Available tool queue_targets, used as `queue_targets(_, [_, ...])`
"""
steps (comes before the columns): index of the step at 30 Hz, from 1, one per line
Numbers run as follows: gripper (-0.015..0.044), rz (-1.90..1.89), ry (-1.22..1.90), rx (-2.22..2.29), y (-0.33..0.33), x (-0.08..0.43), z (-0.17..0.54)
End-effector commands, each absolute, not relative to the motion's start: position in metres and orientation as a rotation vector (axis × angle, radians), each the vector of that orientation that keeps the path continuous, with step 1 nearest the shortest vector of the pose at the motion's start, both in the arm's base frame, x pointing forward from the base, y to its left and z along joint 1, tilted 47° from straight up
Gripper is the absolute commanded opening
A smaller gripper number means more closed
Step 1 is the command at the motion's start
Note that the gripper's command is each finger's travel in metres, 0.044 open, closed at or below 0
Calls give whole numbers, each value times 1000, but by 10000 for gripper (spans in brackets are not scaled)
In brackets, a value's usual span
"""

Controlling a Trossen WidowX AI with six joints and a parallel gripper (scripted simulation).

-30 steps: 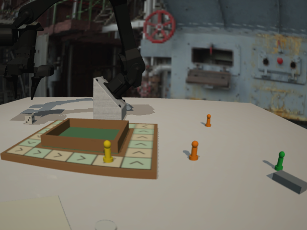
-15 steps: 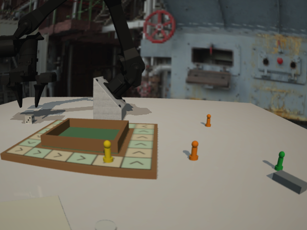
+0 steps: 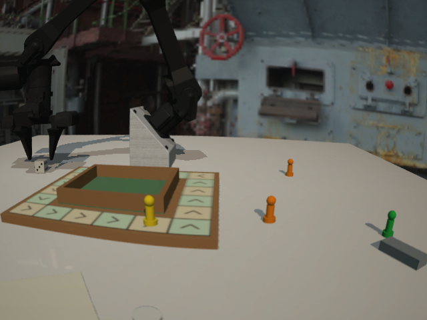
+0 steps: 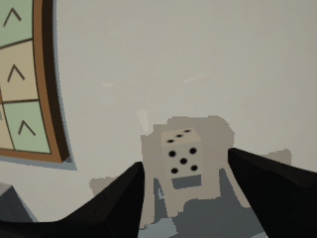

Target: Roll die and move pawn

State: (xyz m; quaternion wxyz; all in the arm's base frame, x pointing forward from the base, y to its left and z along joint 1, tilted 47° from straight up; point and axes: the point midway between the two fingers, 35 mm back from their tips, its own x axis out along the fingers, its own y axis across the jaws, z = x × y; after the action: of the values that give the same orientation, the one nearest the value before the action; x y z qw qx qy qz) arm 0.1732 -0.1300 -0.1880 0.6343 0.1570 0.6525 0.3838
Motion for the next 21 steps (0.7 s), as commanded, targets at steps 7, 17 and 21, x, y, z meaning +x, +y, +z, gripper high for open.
queue_targets(7, [275,876,1490,365,-117,171,-199])
queue_targets(17, [78,876,1490,365,-117,171,-199])
queue_targets(21, [51,876,1490,365,-117,171,-199])
